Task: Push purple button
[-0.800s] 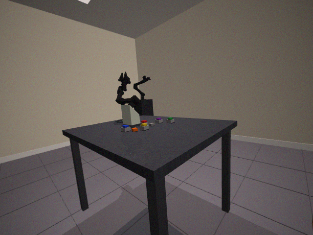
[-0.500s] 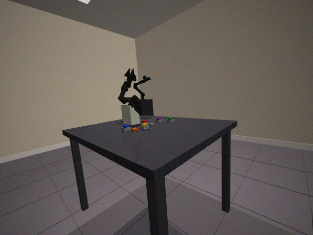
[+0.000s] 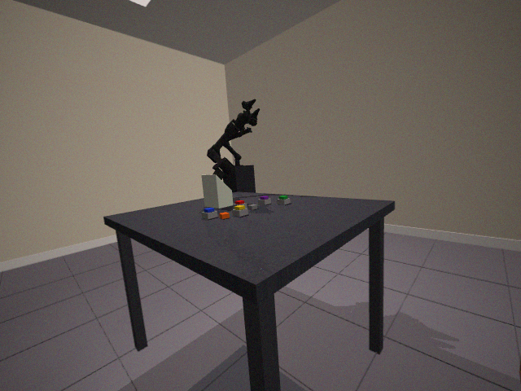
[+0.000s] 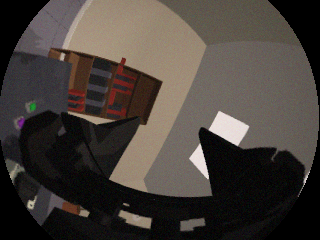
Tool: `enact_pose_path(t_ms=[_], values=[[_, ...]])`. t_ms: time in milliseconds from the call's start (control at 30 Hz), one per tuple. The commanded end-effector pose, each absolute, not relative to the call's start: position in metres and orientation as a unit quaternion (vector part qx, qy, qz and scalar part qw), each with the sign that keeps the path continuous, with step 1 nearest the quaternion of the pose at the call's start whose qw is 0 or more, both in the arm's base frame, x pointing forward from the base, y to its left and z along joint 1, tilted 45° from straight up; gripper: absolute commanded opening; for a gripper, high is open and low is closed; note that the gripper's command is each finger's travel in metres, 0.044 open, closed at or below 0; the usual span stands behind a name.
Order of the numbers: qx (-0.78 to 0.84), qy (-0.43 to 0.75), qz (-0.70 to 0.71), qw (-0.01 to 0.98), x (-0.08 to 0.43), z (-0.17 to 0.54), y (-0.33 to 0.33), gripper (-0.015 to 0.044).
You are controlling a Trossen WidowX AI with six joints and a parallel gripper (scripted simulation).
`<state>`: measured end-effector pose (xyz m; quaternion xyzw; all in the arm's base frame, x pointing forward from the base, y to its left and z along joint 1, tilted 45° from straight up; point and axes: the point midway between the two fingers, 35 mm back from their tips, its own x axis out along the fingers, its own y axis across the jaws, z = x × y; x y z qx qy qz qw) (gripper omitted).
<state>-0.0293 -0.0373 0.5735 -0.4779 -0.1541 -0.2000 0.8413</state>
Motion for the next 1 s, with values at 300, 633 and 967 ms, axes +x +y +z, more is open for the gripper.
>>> enact_pose_path(t_ms=[300, 633, 967], values=[[-0.368, 0.083, 0.118, 0.919, 0.185, 0.445, 0.025, 0.0400], [-0.079, 0.407, 0.314, 0.854, 0.249, 0.253, 0.078, 0.0400], [0.229, 0.663, 0.311, 0.641, 0.203, 0.132, 0.113, 0.0400]])
